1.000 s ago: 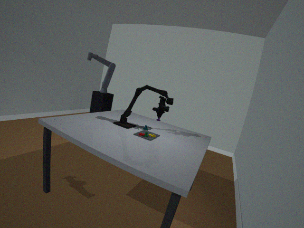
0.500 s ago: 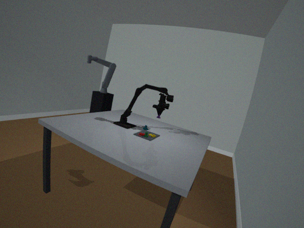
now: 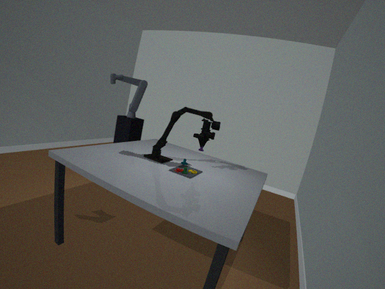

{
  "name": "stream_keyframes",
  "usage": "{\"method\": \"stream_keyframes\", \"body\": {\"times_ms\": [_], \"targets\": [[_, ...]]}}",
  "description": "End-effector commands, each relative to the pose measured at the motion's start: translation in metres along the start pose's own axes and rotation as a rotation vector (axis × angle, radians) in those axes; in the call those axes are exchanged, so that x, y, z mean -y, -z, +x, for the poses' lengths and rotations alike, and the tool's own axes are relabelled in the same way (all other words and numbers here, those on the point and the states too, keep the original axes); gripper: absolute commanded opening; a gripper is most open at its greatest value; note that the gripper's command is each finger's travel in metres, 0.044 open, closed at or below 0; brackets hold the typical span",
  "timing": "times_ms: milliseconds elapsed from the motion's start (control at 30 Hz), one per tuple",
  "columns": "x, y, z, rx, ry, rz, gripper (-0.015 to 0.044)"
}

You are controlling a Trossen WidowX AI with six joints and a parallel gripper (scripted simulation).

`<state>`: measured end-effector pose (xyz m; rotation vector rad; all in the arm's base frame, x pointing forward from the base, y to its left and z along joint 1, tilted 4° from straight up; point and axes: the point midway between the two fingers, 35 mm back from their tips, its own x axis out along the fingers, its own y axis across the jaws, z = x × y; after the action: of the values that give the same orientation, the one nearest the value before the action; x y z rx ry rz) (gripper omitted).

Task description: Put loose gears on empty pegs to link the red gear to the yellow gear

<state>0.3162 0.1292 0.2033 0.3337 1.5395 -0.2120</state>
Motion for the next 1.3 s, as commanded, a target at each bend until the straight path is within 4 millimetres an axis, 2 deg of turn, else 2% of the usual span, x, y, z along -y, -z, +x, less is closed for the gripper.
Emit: {"method": "stream_keyframes", "body": {"times_ms": [0, 1267], "targets": [[0.008, -0.008, 0.006, -0.004, 0.007, 0.004, 0.0000], [0.083, -0.077, 0.038, -0.001, 0.016, -0.001, 0.0000]]}}
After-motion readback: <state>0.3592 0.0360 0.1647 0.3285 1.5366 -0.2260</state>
